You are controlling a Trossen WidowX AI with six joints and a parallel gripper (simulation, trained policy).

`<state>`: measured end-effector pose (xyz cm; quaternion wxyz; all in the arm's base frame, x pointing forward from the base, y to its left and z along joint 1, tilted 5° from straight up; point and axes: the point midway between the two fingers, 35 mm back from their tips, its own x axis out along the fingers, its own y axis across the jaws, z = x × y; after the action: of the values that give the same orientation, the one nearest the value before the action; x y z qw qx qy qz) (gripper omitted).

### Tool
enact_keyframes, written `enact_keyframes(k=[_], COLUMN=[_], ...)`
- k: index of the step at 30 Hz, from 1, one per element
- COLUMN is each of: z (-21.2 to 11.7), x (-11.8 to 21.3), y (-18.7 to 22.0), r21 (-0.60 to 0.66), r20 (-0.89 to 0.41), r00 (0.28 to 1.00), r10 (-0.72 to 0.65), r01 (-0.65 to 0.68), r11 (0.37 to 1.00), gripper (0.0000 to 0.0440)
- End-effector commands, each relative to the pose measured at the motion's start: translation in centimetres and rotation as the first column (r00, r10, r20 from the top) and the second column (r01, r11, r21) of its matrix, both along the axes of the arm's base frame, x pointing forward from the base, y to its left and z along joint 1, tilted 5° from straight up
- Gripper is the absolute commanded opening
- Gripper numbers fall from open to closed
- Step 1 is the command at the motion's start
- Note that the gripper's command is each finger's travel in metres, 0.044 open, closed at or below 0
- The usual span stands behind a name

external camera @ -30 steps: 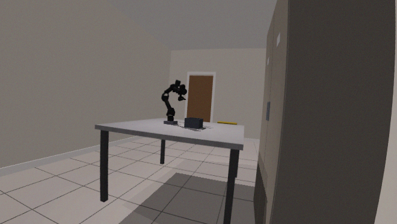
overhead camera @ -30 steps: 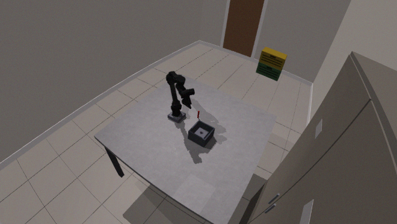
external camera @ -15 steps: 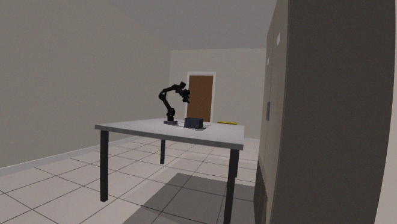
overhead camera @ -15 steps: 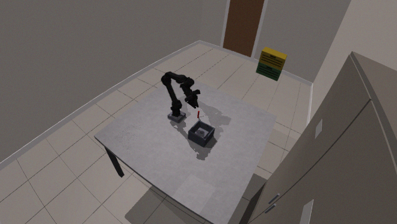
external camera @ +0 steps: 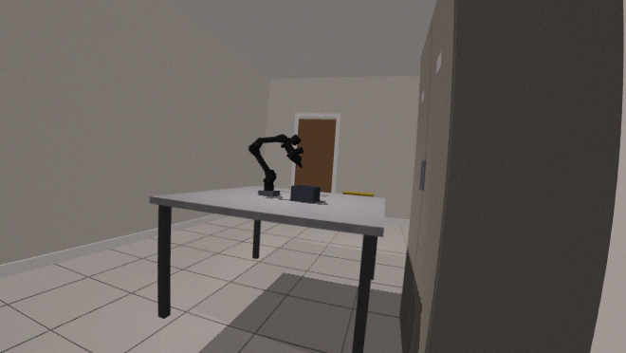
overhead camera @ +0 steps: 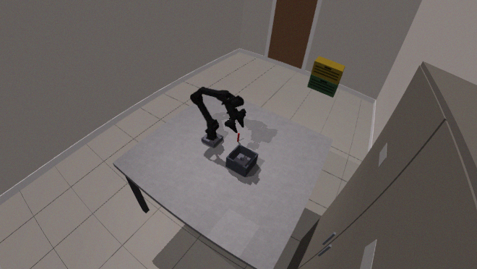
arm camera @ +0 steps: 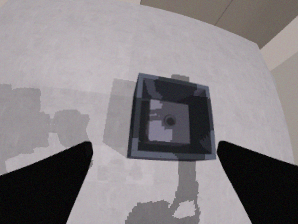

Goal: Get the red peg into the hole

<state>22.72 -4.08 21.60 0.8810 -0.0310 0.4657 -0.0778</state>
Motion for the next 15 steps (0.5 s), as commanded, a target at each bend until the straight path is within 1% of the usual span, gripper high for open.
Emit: enact_keyframes(k=[1, 8, 15], z=[-1.2, -3.8, -6.6], x=[-0.3, -1.2, -2.3], y=[1.4, 4.5, 7.2], r21=[0.064, 0.15, 0.165], r20=[-0.051, -0.172, -0.286], r00=[0.996, 0.959, 0.891], r10=[-0.077, -0.227, -0.353], r01=[0.08, 0.253, 0.408], r11=[0.995, 0.956, 0.898], gripper=[0.044, 0.044, 0.044])
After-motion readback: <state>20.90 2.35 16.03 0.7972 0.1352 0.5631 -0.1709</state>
